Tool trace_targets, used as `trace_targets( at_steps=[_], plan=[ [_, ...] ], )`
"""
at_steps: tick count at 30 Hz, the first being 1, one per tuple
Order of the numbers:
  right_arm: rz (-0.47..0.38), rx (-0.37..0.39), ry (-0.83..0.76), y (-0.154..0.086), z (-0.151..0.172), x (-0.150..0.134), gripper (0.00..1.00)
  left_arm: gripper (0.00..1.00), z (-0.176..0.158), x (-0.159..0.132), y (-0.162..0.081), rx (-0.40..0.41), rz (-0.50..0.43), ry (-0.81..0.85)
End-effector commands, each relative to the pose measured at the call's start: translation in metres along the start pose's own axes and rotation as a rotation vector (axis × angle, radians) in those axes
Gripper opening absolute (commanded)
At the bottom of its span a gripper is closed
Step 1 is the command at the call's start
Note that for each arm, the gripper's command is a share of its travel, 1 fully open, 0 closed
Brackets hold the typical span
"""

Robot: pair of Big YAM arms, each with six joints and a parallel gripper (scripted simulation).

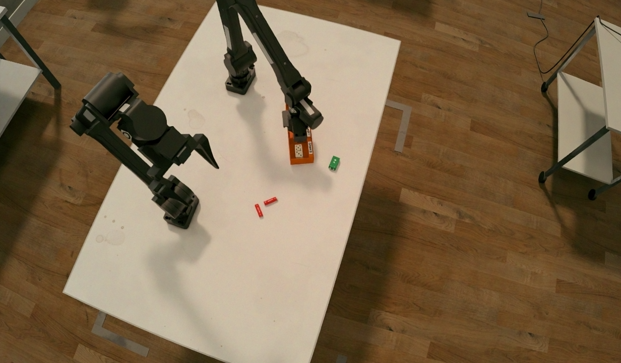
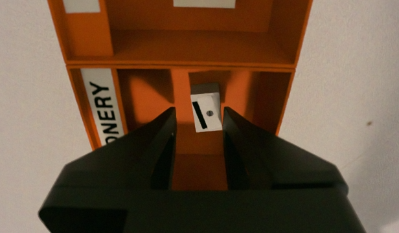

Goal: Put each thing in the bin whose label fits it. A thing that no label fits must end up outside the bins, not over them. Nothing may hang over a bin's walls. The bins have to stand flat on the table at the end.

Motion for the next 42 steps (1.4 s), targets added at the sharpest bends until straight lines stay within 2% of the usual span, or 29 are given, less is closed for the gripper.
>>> trace_targets(
  at_steps=[1, 4, 9, 11, 12, 15, 22, 24, 26, 28, 31, 36, 42],
  plan=[
    [-0.094, 0.007, -0.015, -0.029, 0.002, 0.012, 1.0, 0.29, 0.005, 0.004, -0.015, 0.015, -0.025, 0.011],
    [-0.094, 0.007, -0.015, -0.029, 0.002, 0.012, 1.0, 0.29, 0.013, 0.014, -0.028, 0.033, -0.048, 0.011],
    [-0.094, 0.007, -0.015, -0.029, 0.002, 0.012, 1.0, 0.29, 0.013, 0.014, -0.035, 0.033, -0.049, 0.011],
    [-0.094, 0.007, -0.015, -0.029, 0.002, 0.012, 1.0, 0.29, 0.013, 0.014, -0.035, 0.033, -0.049, 0.011],
    [-0.094, 0.007, -0.015, -0.029, 0.002, 0.012, 1.0, 0.29, 0.012, 0.013, -0.026, 0.015, -0.025, 0.011],
    [-0.094, 0.007, -0.015, -0.029, 0.002, 0.012, 1.0, 0.29, 0.013, 0.014, -0.041, 0.033, -0.049, 0.011],
    [-0.094, 0.007, -0.015, -0.029, 0.002, 0.012, 1.0, 0.29, 0.012, 0.013, -0.05, 0.034, -0.05, 0.011],
    [-0.094, 0.007, -0.015, -0.029, 0.002, 0.012, 1.0, 0.29, 0.012, 0.013, -0.044, 0.02, -0.032, 0.011],
    [-0.094, 0.007, -0.015, -0.029, 0.002, 0.012, 1.0, 0.29, 0.013, 0.013, -0.062, 0.034, -0.051, 0.011],
    [-0.094, 0.007, -0.015, -0.029, 0.002, 0.012, 1.0, 0.29, 0.013, 0.013, -0.062, 0.034, -0.051, 0.011],
    [-0.094, 0.007, -0.015, -0.029, 0.002, 0.012, 1.0, 0.29, 0.012, 0.013, -0.075, 0.035, -0.052, 0.011],
    [-0.094, 0.007, -0.015, -0.029, 0.002, 0.012, 1.0, 0.29, 0.007, 0.008, -0.061, 0.018, -0.027, 0.005],
    [-0.094, 0.007, -0.015, -0.029, 0.002, 0.012, 1.0, 0.29, 0.007, 0.009, -0.061, 0.018, -0.027, 0.005]
  ],
)
Point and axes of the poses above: on each arm, the point where the finger pads meet when closed, its own y axis out along the fingers, its own z axis across the jaws, x = y × z, the point moved 6 cm from there along -y, back along the fingers, and after that the axes turned 1 degree about -y, right-handed, at the moved point
